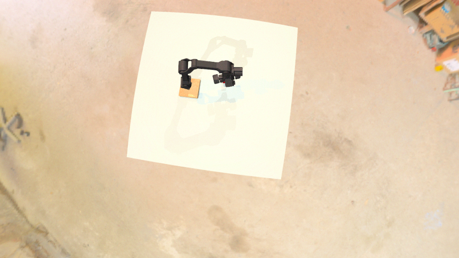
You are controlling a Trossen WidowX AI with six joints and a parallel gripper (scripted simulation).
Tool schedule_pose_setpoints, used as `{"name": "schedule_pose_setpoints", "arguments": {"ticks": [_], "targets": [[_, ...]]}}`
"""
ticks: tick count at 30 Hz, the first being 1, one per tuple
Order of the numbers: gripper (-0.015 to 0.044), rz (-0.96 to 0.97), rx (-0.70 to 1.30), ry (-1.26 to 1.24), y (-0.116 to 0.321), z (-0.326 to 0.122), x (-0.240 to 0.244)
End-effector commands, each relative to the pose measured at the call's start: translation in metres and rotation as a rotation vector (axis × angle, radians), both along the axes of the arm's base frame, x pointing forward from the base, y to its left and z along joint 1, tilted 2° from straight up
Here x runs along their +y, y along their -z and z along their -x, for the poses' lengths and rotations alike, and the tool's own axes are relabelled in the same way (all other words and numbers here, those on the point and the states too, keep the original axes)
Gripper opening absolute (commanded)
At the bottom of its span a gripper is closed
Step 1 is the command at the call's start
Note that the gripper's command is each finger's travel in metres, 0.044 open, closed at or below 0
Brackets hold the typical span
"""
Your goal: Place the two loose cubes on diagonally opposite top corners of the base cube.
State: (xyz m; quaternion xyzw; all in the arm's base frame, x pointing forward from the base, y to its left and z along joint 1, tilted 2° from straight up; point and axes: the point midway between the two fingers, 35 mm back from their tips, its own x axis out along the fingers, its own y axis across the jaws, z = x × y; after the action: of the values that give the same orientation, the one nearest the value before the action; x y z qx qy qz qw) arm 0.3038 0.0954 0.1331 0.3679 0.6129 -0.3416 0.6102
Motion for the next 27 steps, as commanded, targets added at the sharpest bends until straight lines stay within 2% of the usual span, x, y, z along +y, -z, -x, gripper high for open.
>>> {"name": "schedule_pose_setpoints", "arguments": {"ticks": [1, 27], "targets": [[0.0105, -0.006, 0.000, 0.025, 0.000, 0.005, 0.007], [0.0105, -0.022, 0.008, 0.162, 0.003, 0.035, 0.048]]}}
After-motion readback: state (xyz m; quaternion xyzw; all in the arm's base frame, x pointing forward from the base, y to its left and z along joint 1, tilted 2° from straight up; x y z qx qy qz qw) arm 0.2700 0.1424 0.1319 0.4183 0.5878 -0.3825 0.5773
